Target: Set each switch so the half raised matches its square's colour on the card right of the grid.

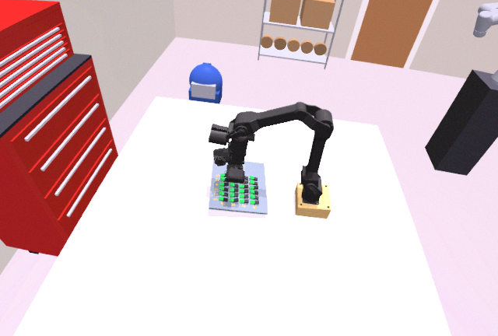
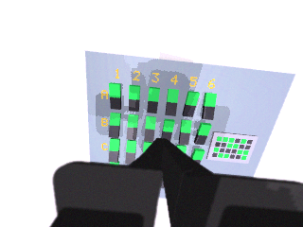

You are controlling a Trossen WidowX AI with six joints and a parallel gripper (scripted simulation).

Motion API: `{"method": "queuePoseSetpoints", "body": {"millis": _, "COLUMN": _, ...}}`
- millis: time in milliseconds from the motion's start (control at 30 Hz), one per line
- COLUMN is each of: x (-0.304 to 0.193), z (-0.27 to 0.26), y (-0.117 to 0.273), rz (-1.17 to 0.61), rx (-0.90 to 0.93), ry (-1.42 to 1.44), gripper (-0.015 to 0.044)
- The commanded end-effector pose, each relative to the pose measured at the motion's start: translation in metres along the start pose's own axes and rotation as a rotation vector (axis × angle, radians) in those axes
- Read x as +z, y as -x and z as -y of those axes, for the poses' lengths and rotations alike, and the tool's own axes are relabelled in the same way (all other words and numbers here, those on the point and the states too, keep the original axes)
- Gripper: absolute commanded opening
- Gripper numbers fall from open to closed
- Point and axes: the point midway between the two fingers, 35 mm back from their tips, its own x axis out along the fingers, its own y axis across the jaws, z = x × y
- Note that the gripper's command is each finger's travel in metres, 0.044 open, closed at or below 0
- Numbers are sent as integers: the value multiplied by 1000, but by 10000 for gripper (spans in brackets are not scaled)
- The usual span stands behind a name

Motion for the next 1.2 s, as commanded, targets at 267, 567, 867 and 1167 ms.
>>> {"method": "queuePoseSetpoints", "body": {"millis": 267, "x": -26, "z": -10, "y": -34, "rz": 33, "rx": -3, "ry": -1, "gripper": 0}}
{"method": "queuePoseSetpoints", "body": {"millis": 567, "x": -26, "z": -10, "y": -45, "rz": 33, "rx": -3, "ry": -1, "gripper": 0}}
{"method": "queuePoseSetpoints", "body": {"millis": 867, "x": -26, "z": -9, "y": -57, "rz": 33, "rx": -3, "ry": -1, "gripper": 0}}
{"method": "queuePoseSetpoints", "body": {"millis": 1167, "x": -26, "z": -9, "y": -59, "rz": 33, "rx": -3, "ry": -1, "gripper": 0}}
